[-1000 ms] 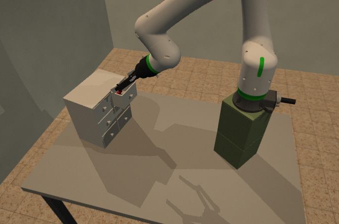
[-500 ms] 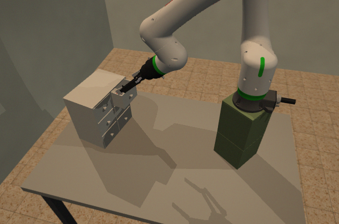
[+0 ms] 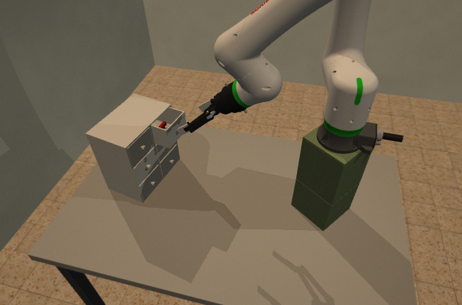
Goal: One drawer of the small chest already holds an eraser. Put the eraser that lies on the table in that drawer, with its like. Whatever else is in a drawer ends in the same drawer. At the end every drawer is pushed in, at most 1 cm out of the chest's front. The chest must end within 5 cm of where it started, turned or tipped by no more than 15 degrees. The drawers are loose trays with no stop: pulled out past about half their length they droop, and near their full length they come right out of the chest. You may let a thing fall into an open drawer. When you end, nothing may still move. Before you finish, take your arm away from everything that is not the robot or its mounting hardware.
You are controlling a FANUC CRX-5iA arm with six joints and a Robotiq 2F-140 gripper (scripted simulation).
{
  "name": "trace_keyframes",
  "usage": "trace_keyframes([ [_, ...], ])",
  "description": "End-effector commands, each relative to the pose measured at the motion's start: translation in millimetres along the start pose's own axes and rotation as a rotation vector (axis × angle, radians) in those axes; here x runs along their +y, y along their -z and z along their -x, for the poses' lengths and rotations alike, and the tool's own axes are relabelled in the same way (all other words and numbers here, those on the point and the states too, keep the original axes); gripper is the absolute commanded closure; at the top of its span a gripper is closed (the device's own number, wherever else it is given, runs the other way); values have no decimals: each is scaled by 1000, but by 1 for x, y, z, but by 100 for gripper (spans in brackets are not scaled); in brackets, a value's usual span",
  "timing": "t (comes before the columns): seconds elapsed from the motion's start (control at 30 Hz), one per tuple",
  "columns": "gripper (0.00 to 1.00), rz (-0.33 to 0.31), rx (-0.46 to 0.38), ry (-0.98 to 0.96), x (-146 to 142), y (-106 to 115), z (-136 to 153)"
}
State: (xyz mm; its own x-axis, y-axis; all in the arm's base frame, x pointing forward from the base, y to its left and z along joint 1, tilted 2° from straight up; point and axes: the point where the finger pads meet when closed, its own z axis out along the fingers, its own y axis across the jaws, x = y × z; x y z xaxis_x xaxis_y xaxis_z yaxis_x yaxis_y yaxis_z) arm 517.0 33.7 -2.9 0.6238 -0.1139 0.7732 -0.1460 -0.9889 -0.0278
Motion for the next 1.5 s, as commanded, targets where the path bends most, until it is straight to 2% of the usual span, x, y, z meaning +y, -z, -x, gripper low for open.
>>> trace_keyframes([
  [0.0, 0, -1, 1, 0, -1, 13, 9],
  [0.37, 0, -1, 1, 0, -1, 60, 45],
  [0.7, 0, -1, 1, 0, -1, 79, 60],
  [1.3, 0, -4, 2, -1, -1, 87, 66],
  [1.4, 0, -36, 13, -8, -10, 84, 58],
  [1.47, 0, -87, 27, -19, -24, 81, 48],
])
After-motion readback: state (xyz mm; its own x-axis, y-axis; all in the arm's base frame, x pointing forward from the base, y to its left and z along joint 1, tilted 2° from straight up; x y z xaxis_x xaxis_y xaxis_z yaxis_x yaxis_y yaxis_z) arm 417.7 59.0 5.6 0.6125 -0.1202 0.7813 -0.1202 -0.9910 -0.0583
